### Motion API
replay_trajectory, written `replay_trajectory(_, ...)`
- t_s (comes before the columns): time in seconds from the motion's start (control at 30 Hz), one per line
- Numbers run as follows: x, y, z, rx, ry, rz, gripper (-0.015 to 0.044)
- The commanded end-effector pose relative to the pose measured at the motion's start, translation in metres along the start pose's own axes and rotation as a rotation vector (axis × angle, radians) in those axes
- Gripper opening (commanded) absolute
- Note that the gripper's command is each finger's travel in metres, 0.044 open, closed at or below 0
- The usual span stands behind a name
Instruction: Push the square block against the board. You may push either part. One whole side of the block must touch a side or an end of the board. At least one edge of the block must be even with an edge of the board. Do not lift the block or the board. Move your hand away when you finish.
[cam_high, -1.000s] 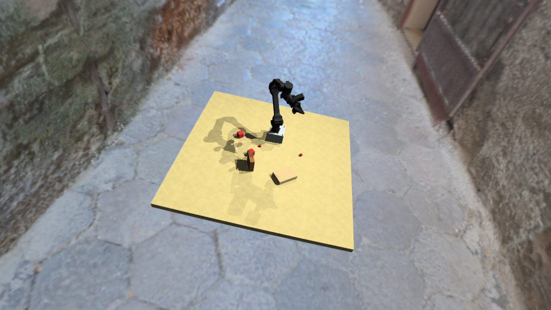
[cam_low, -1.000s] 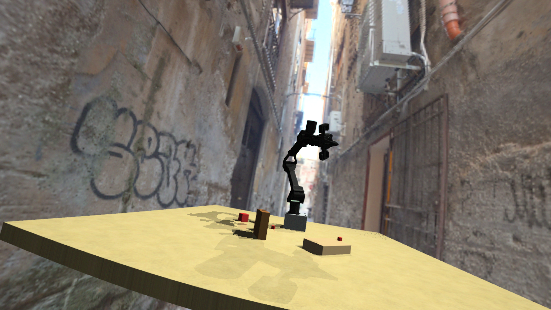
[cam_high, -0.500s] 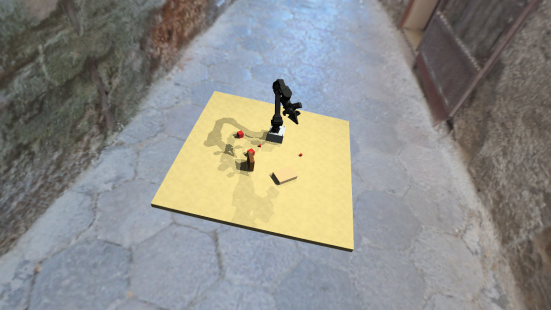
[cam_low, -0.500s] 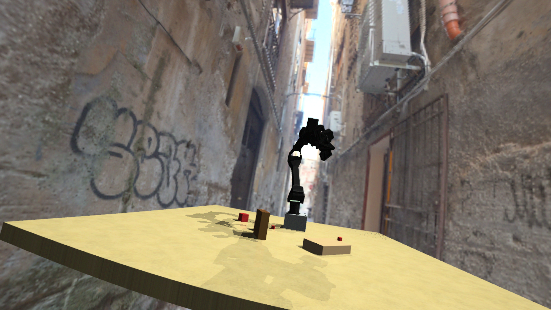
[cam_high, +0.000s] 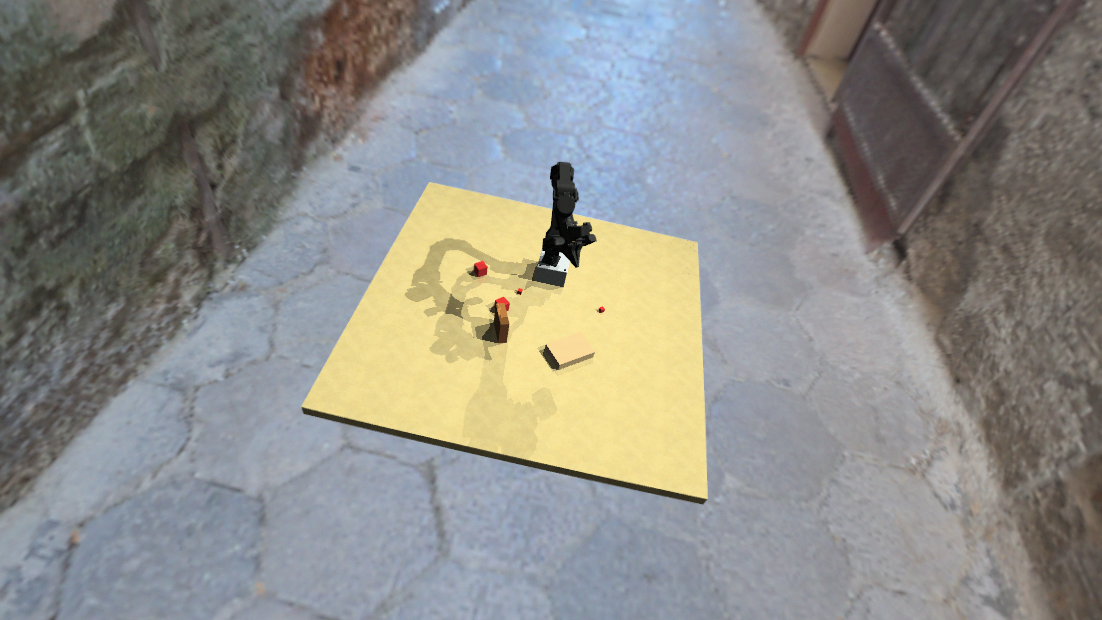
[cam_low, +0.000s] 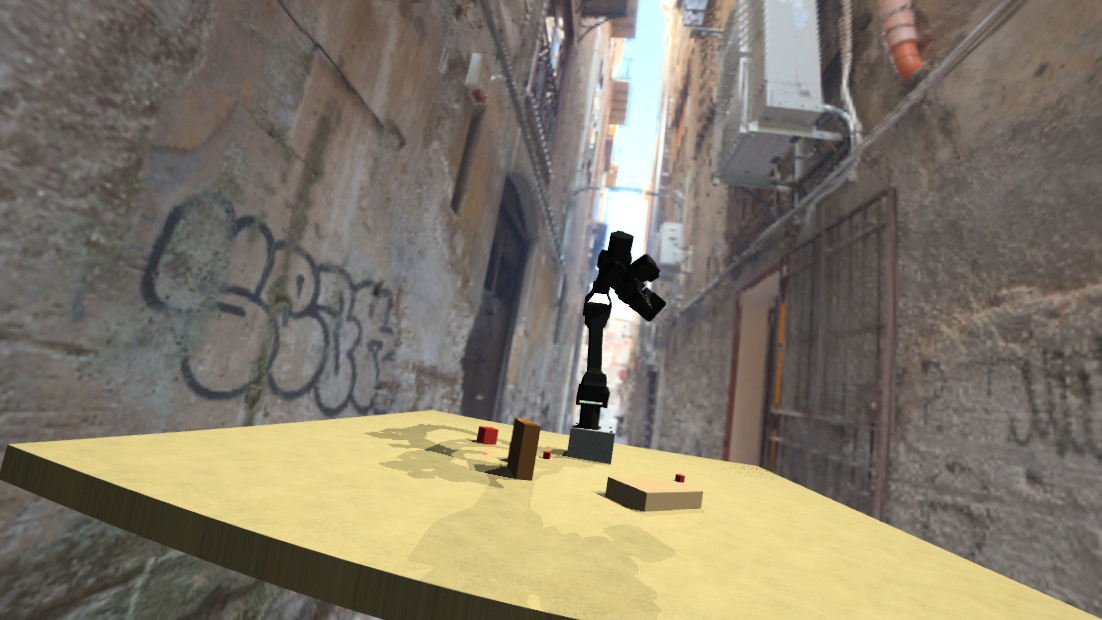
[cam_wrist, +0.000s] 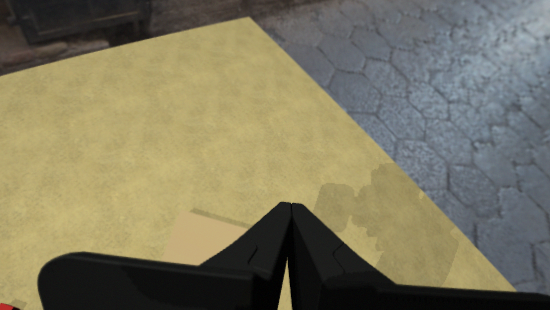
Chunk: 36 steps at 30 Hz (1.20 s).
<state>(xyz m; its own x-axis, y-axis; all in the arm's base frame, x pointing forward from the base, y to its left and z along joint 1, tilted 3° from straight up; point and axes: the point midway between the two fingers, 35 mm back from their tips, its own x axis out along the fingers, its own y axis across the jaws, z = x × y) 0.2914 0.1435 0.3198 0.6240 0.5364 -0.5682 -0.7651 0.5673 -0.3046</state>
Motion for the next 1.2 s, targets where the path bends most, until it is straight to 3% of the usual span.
replay_trajectory(0.0, 0.01, -0.018, -0.012, 0.128, 0.065, -0.03, 0.0)
replay_trajectory(1.17, 0.061, -0.119, -0.155, 1.185, 0.544, -0.344, 0.0)
